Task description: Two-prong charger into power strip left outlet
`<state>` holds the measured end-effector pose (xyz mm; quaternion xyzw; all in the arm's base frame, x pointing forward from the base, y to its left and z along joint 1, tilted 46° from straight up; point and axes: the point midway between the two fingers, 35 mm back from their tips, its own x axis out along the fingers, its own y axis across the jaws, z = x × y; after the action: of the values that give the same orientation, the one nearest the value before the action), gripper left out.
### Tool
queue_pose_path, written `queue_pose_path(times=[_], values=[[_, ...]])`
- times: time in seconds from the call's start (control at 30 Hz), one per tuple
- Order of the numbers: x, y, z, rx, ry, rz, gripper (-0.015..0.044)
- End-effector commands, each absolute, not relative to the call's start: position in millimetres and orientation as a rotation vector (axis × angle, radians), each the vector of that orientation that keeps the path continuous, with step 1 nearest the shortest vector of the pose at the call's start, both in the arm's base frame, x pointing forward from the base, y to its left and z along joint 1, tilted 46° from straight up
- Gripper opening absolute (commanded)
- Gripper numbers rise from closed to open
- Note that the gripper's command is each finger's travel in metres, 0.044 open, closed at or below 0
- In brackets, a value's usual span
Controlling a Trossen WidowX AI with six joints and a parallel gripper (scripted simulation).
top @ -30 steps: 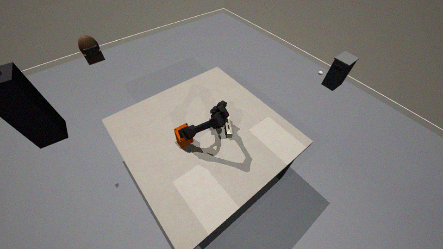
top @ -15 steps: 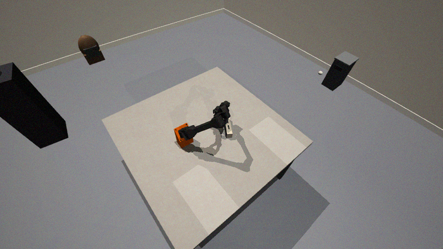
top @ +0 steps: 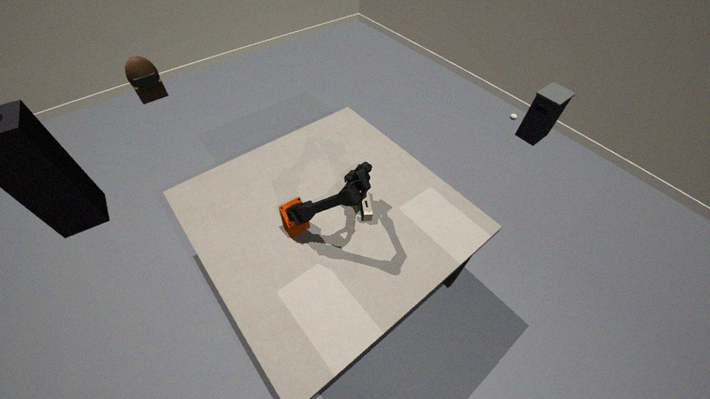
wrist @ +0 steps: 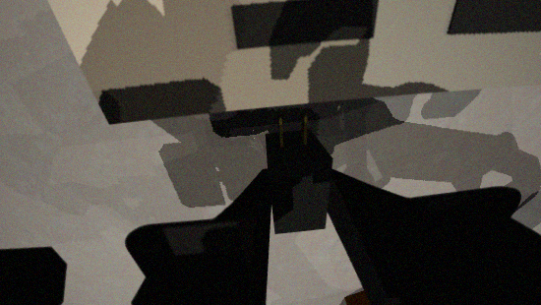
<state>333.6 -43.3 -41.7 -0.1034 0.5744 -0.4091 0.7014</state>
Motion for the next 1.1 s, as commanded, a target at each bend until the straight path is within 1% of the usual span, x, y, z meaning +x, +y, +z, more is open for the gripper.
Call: queue_pose_path(times=[0.0, 1.07], values=[[334.4, -44.0, -41.1, -0.236, 1.28, -0.91, 0.0], [341.8, -46.5, -37.8, -0.236, 1.28, -0.911, 0.0]])
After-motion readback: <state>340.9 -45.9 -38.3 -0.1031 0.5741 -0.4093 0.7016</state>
